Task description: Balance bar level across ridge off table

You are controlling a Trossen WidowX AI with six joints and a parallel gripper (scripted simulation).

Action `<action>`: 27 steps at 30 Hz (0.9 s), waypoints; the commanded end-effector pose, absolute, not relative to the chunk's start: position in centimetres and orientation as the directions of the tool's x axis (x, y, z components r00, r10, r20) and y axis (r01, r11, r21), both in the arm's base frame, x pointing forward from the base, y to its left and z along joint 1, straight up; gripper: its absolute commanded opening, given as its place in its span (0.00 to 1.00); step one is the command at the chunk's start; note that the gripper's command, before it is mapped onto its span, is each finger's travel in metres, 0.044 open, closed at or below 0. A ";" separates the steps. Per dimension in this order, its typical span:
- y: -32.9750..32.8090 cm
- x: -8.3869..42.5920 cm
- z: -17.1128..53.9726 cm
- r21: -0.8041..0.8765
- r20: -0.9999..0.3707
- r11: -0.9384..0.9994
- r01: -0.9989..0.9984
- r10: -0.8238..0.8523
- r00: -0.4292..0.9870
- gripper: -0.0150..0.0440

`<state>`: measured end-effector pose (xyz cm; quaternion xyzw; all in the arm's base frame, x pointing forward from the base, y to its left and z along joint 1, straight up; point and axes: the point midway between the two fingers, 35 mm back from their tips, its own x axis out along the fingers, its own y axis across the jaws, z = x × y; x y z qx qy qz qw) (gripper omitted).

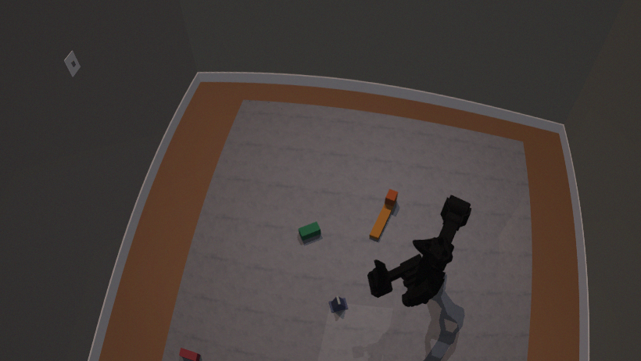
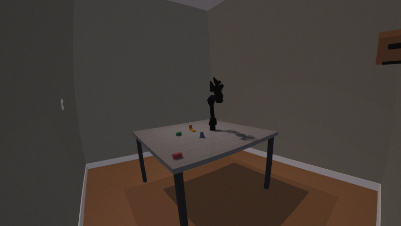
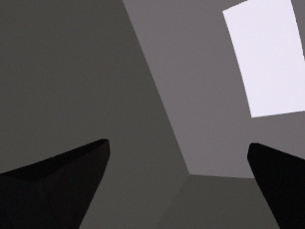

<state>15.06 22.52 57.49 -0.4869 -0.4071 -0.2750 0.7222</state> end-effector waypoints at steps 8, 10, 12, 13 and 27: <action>23.8 18.0 56.9 -0.544 0.836 0.247 0.802 0.073 0.544 0.79; 24.1 19.0 56.7 -0.563 0.826 0.207 0.800 0.094 0.556 0.79; 24.1 19.9 56.5 -0.577 0.817 0.176 0.798 0.108 0.567 0.79; 24.2 20.4 56.3 -0.584 0.812 0.161 0.796 0.114 0.573 0.79; 23.8 27.7 53.5 -0.691 0.694 -0.086 0.718 0.197 0.692 0.79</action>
